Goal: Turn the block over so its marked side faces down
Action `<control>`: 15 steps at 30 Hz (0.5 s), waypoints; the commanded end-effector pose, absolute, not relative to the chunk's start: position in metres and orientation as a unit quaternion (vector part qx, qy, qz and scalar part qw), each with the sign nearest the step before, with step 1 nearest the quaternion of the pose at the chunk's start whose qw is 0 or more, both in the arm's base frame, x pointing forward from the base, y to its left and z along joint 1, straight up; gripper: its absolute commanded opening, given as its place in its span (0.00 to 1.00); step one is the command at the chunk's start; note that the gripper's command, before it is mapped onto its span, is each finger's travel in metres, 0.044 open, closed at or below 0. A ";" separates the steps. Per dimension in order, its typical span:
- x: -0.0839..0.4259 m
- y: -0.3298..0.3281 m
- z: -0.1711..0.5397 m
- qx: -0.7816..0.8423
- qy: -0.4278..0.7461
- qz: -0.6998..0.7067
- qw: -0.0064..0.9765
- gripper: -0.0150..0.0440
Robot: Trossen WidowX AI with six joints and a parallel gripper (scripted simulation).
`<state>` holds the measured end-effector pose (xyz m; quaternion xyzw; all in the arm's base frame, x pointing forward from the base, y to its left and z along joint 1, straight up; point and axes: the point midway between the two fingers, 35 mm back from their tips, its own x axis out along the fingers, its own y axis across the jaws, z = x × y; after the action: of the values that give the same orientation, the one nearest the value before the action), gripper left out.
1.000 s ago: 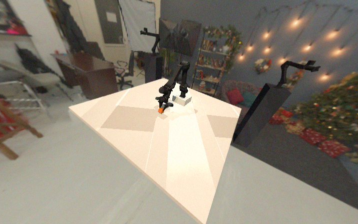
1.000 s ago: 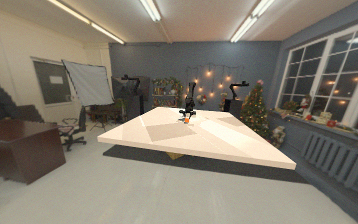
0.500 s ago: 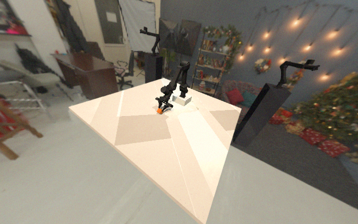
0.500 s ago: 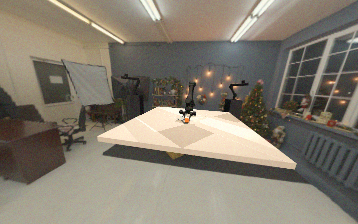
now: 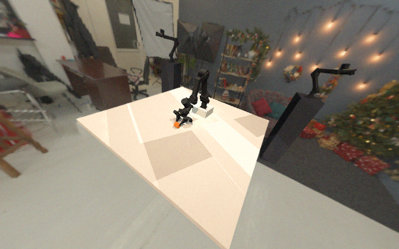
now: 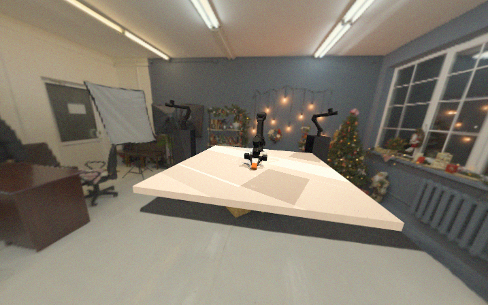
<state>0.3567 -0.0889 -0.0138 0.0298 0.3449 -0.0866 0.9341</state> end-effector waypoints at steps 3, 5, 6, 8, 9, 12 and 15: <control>0.347 -0.086 -0.026 0.032 0.326 -0.087 0.941 0.25; 0.346 -0.086 -0.026 0.031 0.314 -0.087 0.945 0.25; 0.345 -0.085 -0.026 0.030 0.307 -0.087 0.947 0.25; 0.343 -0.085 -0.025 0.029 0.294 -0.088 0.951 0.25; 0.342 -0.085 -0.025 0.028 0.288 -0.088 0.953 0.25; 0.338 -0.084 -0.023 0.026 0.268 -0.088 0.959 0.25; 0.335 -0.083 -0.021 0.024 0.253 -0.088 0.963 0.25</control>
<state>0.3401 -0.0845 -0.0191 0.0215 0.2609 -0.0887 0.9610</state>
